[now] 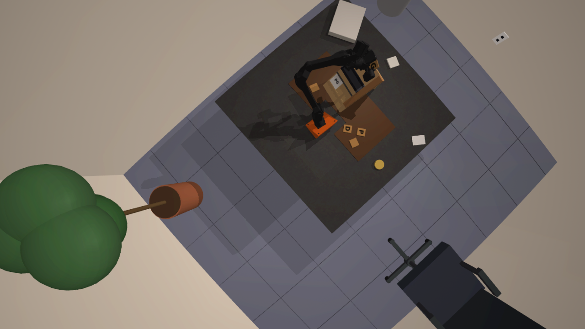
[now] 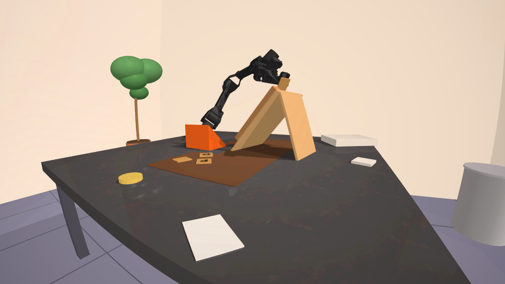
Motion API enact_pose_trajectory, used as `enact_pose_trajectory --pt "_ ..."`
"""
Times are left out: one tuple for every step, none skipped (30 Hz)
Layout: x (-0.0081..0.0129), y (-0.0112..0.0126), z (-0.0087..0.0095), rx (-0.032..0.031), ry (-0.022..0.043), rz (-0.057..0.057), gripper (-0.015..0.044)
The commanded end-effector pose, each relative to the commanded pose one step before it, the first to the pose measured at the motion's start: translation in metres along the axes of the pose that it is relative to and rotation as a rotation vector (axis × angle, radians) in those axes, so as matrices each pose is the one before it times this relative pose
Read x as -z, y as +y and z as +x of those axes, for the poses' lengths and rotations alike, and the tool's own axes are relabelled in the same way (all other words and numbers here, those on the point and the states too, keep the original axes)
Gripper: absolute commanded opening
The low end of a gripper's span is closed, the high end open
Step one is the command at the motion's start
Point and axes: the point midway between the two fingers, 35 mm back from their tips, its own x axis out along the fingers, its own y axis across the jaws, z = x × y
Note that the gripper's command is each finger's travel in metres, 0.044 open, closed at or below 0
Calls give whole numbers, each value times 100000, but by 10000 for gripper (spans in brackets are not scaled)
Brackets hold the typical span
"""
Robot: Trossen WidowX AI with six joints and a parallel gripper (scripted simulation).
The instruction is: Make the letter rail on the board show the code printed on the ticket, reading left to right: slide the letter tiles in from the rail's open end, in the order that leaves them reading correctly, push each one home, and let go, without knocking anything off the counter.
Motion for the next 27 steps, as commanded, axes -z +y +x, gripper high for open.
enact_pose_trajectory --pt "916 2176 -544 -1542 191 -1864 0" --pt "313 514 -103 -268 264 -635 0" --pt "314 509 -109 -276 257 -632 0" --pt "314 505 -115 -284 250 -629 0" --pt "314 500 -121 -291 244 -626 0" --pt "314 495 -127 -299 237 -623 0" --pt "314 490 -133 -307 230 -620 0" --pt "314 485 -139 -315 224 -616 0" --pt "314 480 -144 -323 218 -612 0" --pt "314 475 -150 -331 212 -609 0" --pt "315 472 -156 -340 207 -608 0" --pt "315 467 -162 -349 201 -604 0" --pt "314 461 -167 -357 195 -599 0" --pt "314 457 -172 -368 192 -592 0" --pt "316 457 -174 -399 204 -565 0" --pt "323 468 -168 -479 253 -489 0" --pt "324 465 -171 -498 258 -473 0" --pt "324 459 -176 -505 255 -468 0" --pt "324 453 -180 -512 252 -463 0" --pt "325 450 -183 -530 258 -446 0" --pt "335 491 -138 -795 448 -116 0" --pt "339 486 -142 -799 453 -111 0" --pt "341 481 -144 -801 458 -106 0" --pt "344 475 -147 -803 464 -101 0" --pt "346 469 -150 -806 469 -96 0" --pt "349 463 -153 -807 474 -90 0" --pt "351 457 -156 -809 480 -85 0"
